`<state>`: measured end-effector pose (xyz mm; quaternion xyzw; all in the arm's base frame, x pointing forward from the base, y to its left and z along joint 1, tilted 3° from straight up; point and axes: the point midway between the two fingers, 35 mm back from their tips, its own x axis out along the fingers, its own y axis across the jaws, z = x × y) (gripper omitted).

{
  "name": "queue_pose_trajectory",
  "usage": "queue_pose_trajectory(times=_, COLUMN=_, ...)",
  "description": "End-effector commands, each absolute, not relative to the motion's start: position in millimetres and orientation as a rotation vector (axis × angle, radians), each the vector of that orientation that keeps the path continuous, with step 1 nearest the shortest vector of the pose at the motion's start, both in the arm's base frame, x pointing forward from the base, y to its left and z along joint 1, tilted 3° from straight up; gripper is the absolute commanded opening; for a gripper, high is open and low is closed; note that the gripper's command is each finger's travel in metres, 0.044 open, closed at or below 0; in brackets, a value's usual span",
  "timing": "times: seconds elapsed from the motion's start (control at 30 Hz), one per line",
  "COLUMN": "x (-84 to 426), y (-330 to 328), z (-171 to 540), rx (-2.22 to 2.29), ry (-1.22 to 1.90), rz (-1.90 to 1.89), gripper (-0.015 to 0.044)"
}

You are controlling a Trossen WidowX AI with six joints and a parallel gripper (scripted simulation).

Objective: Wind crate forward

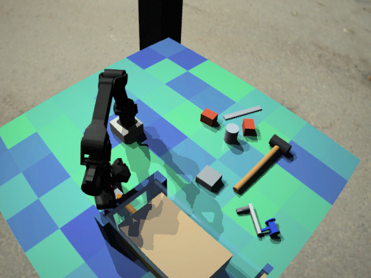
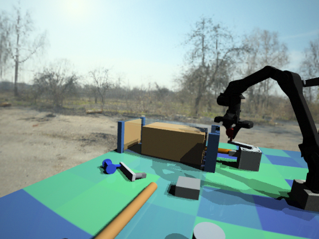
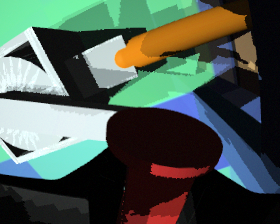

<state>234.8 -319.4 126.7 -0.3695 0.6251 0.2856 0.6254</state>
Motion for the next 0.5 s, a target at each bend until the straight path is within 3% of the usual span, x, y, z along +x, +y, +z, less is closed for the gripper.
queue_pose_trajectory(times=0.0, x=247.8, y=-293.1, z=125.3, rx=-0.838, ry=1.381, rz=0.721, gripper=0.0)
queue_pose_trajectory(times=0.47, x=251.1, y=-275.1, z=124.6, rx=-0.836, ry=1.38, rz=0.722, gripper=0.0)
